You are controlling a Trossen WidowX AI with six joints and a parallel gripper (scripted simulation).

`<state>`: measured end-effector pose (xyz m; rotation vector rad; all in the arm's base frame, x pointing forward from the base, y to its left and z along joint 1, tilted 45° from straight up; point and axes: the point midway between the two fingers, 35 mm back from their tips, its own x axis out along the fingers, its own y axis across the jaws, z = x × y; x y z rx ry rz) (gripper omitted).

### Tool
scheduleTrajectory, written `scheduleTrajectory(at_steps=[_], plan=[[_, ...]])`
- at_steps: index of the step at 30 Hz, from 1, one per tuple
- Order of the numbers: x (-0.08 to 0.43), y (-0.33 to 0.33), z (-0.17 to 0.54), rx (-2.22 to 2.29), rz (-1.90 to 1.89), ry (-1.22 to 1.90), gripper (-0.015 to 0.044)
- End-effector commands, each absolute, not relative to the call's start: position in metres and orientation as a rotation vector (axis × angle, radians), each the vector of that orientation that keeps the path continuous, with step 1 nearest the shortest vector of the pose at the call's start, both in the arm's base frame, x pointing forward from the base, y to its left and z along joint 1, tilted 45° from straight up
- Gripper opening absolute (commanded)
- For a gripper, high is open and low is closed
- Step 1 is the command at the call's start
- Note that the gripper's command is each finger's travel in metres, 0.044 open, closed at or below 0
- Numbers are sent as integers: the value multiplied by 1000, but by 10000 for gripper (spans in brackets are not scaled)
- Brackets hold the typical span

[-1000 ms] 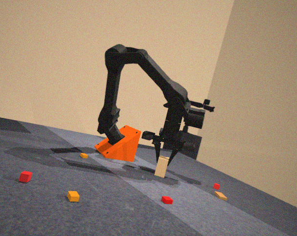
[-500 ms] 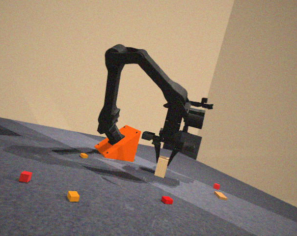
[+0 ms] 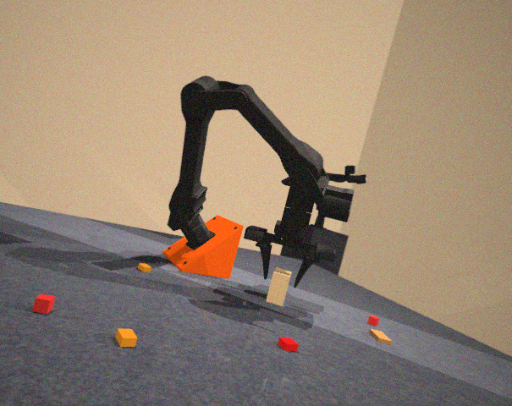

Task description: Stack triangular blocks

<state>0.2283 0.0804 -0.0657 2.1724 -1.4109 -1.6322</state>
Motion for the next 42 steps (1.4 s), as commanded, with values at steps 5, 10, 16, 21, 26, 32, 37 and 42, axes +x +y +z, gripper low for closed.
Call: scheduleTrajectory(at_steps=[5,10,16,21,26,32,37,42], plan=[[228,80,-66,2173,-1632,-1410,440],[228,80,-66,2173,-1632,-1410,440],[233,115,-36,2175,-1638,-1406,440],[228,156,11,2172,-1639,-1407,440],[227,158,13,2172,-1639,-1407,440],[230,154,7,2186,-1637,-1390,440],[230,154,7,2186,-1637,-1390,440],[230,154,7,2186,-1637,-1390,440]])
